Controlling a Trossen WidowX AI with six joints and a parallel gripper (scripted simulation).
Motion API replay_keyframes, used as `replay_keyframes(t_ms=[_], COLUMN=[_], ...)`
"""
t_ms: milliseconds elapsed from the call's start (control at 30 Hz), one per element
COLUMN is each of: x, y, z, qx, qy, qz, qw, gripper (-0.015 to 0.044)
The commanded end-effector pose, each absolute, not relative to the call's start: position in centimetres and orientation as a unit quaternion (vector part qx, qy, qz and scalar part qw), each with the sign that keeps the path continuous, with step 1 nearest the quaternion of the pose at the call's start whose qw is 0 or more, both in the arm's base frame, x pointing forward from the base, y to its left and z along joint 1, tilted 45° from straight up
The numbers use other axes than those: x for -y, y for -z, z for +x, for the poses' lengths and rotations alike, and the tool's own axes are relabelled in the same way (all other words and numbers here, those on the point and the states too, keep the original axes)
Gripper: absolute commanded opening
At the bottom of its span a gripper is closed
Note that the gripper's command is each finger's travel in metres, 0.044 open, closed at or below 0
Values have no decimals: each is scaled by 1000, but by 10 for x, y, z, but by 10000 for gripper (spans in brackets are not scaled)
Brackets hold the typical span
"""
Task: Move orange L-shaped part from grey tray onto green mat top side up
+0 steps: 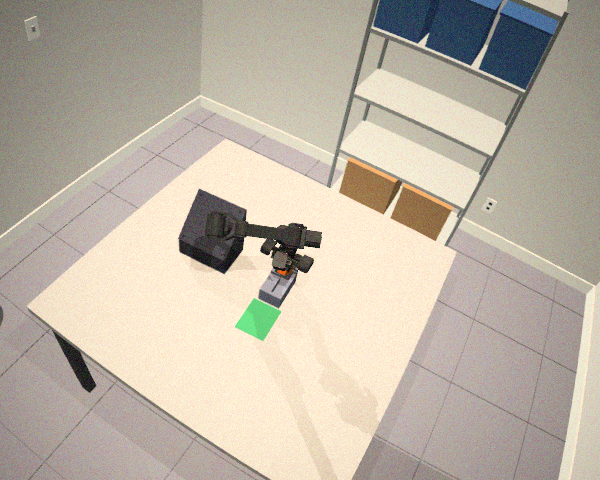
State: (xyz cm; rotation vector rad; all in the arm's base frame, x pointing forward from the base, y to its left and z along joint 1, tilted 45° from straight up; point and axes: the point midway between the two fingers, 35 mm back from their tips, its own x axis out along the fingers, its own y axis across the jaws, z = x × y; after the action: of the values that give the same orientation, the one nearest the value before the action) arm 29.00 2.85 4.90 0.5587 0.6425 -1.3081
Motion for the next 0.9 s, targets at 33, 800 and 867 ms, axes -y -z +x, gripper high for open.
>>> replay_keyframes(t_ms=[33,800,867], x=[-31,50,57], y=[-52,-127,-134], z=[290,294,294], qx=[-290,-289,-289], qy=[589,589,589], qz=[255,254,253], qw=[710,711,711], gripper=[0,0,0])
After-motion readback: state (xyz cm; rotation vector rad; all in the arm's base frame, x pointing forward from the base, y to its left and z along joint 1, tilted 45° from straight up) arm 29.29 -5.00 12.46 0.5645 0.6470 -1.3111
